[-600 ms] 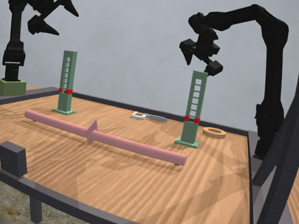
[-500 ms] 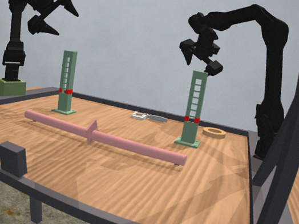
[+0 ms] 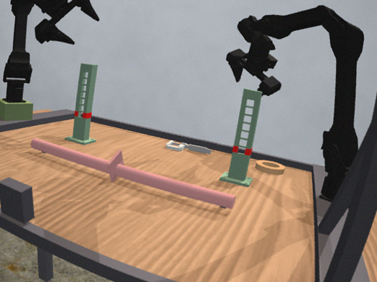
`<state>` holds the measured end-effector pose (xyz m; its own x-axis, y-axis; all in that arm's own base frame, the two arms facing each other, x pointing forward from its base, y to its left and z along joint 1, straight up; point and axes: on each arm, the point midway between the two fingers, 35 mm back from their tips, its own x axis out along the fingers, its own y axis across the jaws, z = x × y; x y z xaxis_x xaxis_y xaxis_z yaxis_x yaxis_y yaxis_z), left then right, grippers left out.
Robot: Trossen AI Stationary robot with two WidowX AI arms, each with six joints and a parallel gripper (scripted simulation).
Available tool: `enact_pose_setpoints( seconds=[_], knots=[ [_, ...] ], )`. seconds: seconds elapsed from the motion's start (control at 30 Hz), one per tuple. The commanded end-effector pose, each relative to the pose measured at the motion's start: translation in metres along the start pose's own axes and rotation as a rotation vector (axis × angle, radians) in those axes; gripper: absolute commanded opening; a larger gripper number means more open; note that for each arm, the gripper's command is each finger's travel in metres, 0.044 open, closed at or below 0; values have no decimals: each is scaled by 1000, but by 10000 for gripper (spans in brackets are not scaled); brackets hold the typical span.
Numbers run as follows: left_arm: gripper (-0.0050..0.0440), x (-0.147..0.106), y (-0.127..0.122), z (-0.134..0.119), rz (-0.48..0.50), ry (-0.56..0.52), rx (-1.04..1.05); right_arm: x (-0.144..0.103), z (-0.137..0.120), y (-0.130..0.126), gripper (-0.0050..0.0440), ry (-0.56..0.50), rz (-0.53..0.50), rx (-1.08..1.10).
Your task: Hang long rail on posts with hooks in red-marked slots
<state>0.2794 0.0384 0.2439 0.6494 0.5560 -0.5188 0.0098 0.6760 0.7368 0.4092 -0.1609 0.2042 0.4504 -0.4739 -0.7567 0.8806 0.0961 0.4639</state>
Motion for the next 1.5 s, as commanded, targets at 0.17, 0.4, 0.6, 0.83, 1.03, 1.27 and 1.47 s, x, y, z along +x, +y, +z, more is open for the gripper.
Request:
enact_pose_setpoints(
  seconds=[0.17,0.4,0.6,0.83,1.03,1.27,1.47],
  knots=[
    [440,-2,-4,-1,2,17,-27,-10,6,6,440,-11,30,12],
    [440,-1,-18,-5,-6,146,-122,-10,6,6,440,-11,30,12],
    [440,1,-30,-9,-18,232,-176,-10,6,6,440,-11,30,12],
    [440,5,-51,-19,-34,382,-269,-10,6,6,440,-11,30,12],
    [440,9,-62,-26,-38,489,-335,-10,6,6,440,-11,30,12],
    [440,11,-68,-29,-43,566,-383,-10,6,6,440,-11,30,12],
    [440,12,-72,-30,-44,588,-391,-10,6,6,440,-11,30,12]
  ],
)
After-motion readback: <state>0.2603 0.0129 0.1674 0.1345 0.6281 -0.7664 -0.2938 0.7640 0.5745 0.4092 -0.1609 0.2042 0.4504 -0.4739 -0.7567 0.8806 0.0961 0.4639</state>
